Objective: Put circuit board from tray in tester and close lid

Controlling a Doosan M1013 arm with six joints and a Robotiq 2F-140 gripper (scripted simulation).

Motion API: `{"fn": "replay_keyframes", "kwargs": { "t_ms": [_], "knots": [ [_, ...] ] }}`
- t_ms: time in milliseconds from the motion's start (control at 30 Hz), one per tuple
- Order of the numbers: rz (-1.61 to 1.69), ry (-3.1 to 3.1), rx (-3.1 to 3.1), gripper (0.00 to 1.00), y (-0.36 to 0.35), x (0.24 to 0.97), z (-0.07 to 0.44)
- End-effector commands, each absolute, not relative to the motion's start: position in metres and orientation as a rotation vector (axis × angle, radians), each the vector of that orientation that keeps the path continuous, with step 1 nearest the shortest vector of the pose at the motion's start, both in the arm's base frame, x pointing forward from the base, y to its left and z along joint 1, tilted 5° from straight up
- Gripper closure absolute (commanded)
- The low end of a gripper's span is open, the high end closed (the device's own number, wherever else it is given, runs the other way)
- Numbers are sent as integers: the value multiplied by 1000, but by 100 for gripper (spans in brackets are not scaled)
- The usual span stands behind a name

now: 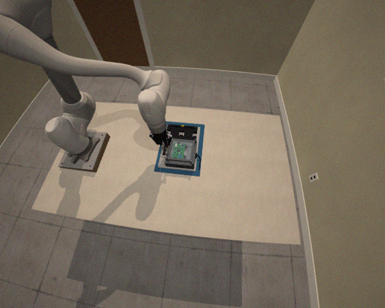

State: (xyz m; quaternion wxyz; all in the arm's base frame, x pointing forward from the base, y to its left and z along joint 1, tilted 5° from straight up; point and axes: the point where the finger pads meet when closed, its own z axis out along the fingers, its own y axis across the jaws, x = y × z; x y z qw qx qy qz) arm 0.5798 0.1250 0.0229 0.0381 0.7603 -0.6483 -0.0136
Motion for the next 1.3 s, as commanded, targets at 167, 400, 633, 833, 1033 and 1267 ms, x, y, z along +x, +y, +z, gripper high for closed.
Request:
{"fn": "replay_keyframes", "kwargs": {
  "t_ms": [167,400,633,833,1033,1267],
  "knots": [
    [-42,-1989,2332,100,125,580,23],
    [-42,-1989,2332,100,125,579,20],
    [-42,-1989,2332,100,125,579,20],
    [-42,-1989,2332,100,125,579,20],
    [-42,-1989,2332,70,125,579,20],
    [-42,-1989,2332,70,125,579,20]
  ]
}}
